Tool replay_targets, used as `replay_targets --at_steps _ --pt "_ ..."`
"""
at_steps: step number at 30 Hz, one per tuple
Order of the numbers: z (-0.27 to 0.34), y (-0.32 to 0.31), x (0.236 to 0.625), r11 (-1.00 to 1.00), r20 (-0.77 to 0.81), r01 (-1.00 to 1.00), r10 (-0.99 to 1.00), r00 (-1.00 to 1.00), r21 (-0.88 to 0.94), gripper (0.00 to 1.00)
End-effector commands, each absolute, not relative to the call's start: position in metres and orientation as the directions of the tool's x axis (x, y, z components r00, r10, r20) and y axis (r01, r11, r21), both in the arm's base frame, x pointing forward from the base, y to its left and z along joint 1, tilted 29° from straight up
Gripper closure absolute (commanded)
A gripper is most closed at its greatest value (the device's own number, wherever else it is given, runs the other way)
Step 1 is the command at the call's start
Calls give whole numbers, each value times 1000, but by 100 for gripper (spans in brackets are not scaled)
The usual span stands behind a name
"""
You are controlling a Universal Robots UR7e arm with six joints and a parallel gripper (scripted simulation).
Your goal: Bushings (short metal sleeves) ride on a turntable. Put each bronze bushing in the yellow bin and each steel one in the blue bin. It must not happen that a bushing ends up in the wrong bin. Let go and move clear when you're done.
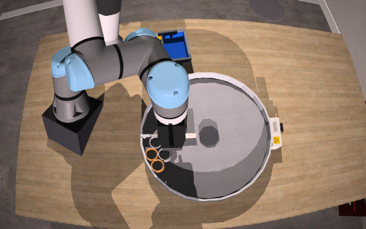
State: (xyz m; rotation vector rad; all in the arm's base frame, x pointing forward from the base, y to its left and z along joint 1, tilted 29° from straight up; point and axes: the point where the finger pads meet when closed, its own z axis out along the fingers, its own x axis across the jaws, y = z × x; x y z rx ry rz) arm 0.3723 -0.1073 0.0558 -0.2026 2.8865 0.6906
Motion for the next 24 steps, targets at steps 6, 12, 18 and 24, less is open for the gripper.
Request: replay_targets --at_steps 6,12,18,24 --pt "47 -102 373 882 -191 -169 -92 -977 440 55" --pt "43 -99 373 882 -190 -169 -92 -977 441 55" --pt "37 -96 374 881 -190 -169 -92 -978 442 55" --pt "34 -94 374 881 -189 -168 -92 -978 443 55"
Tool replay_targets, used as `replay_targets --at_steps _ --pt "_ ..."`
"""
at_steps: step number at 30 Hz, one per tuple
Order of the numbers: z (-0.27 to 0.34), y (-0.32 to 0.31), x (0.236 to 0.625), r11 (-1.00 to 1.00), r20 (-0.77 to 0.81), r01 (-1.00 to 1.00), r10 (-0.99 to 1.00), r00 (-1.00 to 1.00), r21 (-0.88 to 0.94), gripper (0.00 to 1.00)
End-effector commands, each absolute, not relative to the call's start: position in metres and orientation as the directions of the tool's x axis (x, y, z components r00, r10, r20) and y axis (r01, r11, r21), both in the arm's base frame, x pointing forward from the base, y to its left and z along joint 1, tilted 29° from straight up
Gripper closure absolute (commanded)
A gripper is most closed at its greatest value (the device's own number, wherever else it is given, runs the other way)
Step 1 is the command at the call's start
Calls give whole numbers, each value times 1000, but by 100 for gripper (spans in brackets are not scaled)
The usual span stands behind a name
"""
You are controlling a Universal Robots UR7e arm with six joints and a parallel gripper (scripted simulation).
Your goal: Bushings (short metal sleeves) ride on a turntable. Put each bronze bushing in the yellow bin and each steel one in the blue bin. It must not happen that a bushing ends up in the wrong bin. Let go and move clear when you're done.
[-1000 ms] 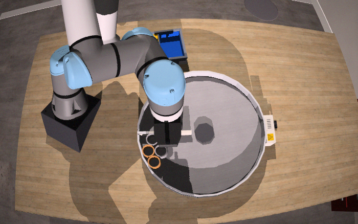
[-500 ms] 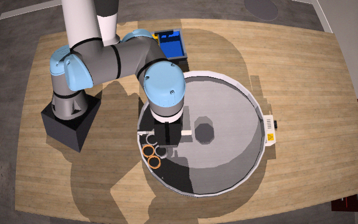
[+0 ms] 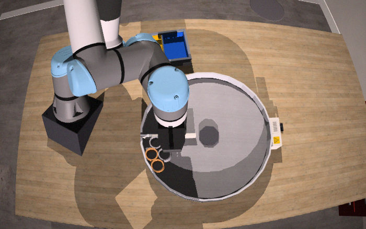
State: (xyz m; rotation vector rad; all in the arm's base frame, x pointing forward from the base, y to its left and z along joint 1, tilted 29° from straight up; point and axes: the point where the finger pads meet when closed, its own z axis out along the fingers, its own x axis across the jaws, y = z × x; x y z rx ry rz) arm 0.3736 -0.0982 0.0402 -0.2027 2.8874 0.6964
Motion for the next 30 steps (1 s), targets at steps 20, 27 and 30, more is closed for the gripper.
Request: replay_targets --at_steps 20,27,30 --pt "31 -92 374 880 -189 -168 -92 -978 443 55" --pt "32 -93 375 881 -190 -169 -92 -977 441 55" --pt "31 -92 374 880 -189 -168 -92 -978 443 55"
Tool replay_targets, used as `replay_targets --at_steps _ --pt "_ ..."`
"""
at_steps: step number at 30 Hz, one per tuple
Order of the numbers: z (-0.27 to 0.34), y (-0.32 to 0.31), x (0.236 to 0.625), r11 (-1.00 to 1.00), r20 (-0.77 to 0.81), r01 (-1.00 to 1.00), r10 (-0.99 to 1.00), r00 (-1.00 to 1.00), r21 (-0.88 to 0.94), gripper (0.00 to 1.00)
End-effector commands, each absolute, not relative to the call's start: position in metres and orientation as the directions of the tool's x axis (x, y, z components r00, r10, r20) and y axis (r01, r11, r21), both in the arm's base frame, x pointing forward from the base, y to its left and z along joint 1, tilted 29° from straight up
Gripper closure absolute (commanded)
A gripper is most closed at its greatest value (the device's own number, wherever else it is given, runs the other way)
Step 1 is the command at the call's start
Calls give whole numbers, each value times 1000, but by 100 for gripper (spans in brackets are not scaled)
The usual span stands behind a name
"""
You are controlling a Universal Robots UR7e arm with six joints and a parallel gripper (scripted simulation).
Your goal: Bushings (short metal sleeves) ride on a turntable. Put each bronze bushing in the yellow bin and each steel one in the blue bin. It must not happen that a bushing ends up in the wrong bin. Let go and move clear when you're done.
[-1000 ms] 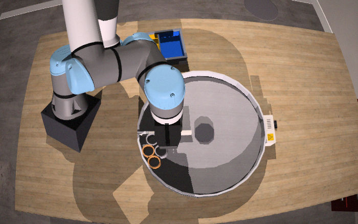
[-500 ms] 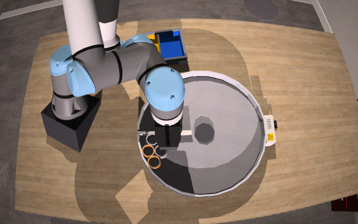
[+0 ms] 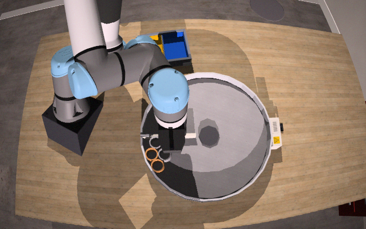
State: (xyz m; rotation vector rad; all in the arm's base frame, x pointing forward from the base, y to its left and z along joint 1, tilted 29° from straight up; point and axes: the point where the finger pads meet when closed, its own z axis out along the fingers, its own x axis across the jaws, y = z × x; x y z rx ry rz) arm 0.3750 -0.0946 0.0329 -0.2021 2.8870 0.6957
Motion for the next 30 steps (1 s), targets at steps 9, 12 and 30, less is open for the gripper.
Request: replay_targets --at_steps 9,12,30 --pt "33 -95 375 883 -192 -169 -92 -977 438 100" --pt "33 -95 375 883 -192 -169 -92 -977 438 100" --pt "33 -95 375 883 -192 -169 -92 -977 438 100"
